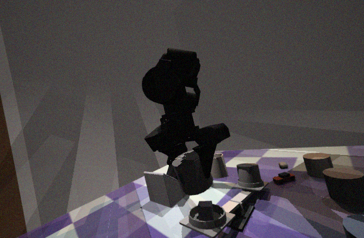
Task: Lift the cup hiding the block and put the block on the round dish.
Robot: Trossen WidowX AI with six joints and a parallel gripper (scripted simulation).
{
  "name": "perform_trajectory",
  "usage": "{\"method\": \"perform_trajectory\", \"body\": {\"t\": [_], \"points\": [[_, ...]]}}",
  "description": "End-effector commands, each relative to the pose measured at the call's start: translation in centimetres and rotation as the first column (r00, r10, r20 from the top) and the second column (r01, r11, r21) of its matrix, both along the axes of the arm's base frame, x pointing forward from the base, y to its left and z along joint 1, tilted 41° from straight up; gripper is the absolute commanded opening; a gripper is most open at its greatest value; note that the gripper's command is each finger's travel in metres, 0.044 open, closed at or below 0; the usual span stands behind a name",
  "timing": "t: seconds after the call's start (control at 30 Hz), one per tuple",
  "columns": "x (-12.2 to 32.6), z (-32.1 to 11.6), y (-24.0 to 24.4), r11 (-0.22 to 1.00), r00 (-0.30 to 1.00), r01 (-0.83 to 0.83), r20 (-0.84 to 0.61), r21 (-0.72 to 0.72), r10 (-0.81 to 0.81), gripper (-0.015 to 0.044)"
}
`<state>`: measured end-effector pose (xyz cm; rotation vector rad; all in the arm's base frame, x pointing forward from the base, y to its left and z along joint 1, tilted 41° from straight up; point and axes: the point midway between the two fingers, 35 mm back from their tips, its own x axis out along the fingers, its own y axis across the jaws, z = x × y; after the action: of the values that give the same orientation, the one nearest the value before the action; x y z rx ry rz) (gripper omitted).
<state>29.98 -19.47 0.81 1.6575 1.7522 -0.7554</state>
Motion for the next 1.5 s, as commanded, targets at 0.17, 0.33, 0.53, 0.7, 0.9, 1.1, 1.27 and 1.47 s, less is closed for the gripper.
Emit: {"method": "perform_trajectory", "body": {"t": [0.17,0.33,0.53,0.7,0.9,1.1,1.27,1.47], "points": [[0.0,0.0,-0.1,1.0,1.0,0.004,0.002,-0.002,-0.004,0.0],[0.0,0.0,-0.1,1.0,1.0,0.004,0.002,-0.002,-0.004,0.0],[0.0,0.0,-0.1,1.0,1.0,0.004,0.002,-0.002,-0.004,0.0],[0.0,0.0,-0.1,1.0,1.0,0.004,0.002,-0.002,-0.004,0.0],[0.0,0.0,-0.1,1.0,1.0,0.004,0.002,-0.002,-0.004,0.0],[0.0,0.0,-0.1,1.0,1.0,0.004,0.002,-0.002,-0.004,0.0],[0.0,0.0,-0.1,1.0,1.0,0.004,0.002,-0.002,-0.004,0.0],[-2.0,-2.3,-1.7,1.0,1.0,0.005,0.003,-0.011,-0.005,0.0]]}}
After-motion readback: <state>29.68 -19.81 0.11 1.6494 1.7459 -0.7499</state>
